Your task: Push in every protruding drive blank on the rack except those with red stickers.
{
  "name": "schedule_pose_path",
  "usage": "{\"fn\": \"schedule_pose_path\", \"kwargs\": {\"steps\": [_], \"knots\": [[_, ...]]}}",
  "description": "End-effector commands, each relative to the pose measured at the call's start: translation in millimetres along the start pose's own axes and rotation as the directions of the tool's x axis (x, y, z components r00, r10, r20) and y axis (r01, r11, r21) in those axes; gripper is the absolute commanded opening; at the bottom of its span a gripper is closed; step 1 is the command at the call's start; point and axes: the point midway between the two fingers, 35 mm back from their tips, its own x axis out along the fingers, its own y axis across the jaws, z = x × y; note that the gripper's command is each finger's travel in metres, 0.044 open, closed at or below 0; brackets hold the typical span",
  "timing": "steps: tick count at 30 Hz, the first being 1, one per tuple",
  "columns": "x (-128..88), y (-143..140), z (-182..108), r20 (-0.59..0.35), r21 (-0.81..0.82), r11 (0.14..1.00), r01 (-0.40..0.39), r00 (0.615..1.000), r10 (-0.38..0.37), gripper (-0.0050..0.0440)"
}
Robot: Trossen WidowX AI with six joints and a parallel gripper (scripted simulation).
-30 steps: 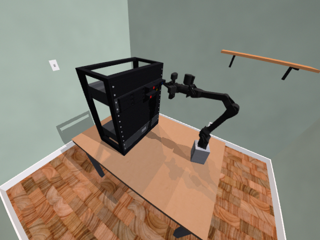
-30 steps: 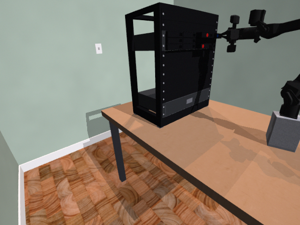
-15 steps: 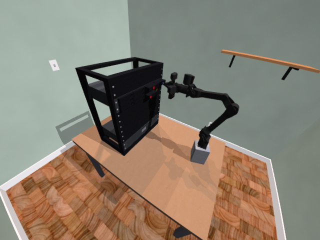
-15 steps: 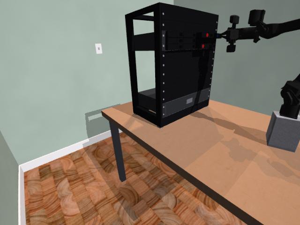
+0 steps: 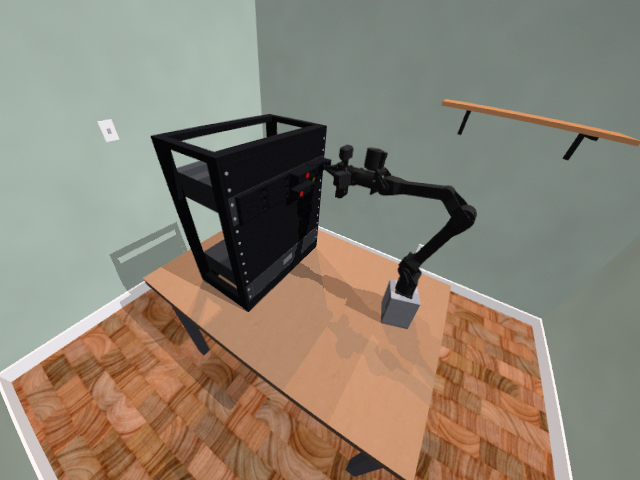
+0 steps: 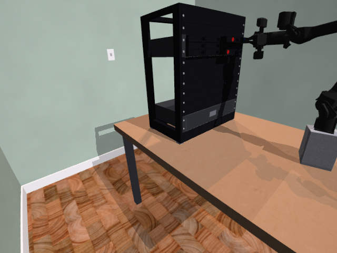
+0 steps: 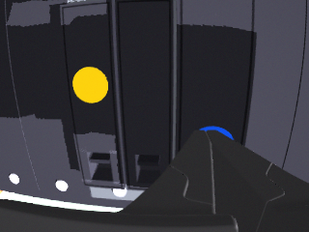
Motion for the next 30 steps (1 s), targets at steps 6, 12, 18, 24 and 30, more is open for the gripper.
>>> {"fn": "schedule_pose_path", "kwargs": {"steps": [6,12,18,24,30], "knots": [[-0.6,-12.5,-1.1,-0.005,-0.002,1.0,0.029,1.0,-0.029,0.0],[0.1,-12.7,-1.1,-0.005,-0.002,1.0,0.029,1.0,-0.029,0.0],[9.2,-15.5,-1.4,-0.005,-0.002,1.0,0.029,1.0,-0.029,0.0],[9.3,-15.5,-1.4,-0.005,-0.002,1.0,0.029,1.0,-0.029,0.0],[9.3,-15.5,-1.4,-0.005,-0.002,1.0,0.029,1.0,-0.029,0.0]]}}
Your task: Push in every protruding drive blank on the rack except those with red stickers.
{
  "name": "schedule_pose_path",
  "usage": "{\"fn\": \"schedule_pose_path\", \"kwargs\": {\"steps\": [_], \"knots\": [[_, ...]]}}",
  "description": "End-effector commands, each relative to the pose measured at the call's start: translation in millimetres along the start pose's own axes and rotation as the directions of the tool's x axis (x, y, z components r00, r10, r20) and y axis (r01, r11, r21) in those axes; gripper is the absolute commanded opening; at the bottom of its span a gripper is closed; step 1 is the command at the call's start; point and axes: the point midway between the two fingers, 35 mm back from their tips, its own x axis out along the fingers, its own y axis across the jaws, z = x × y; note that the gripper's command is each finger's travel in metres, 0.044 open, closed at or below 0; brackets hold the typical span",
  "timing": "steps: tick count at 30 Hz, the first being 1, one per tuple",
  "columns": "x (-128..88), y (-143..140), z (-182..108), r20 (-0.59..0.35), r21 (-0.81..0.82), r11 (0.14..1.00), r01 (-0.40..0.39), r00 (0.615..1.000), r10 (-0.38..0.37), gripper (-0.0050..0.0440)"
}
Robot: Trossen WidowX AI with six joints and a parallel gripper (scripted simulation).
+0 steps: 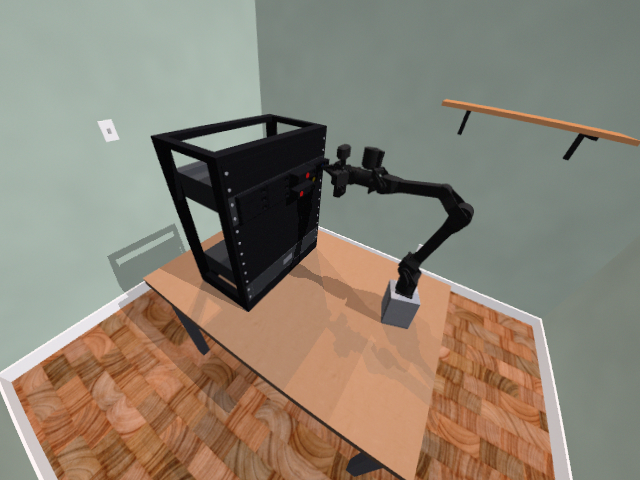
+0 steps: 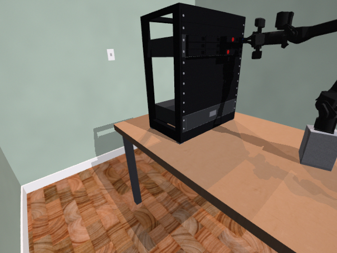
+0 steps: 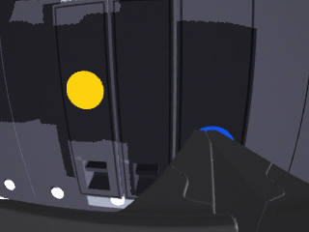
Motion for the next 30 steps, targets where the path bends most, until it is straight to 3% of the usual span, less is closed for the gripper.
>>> {"fn": "schedule_pose_path", "kwargs": {"steps": [1,30], "knots": [[0.1,-15.0,-1.3,-0.006,-0.003,0.999,0.035,0.999,-0.035,0.0],[6.1,-16.9,-1.5,-0.006,-0.003,0.999,0.035,0.999,-0.035,0.0]]}}
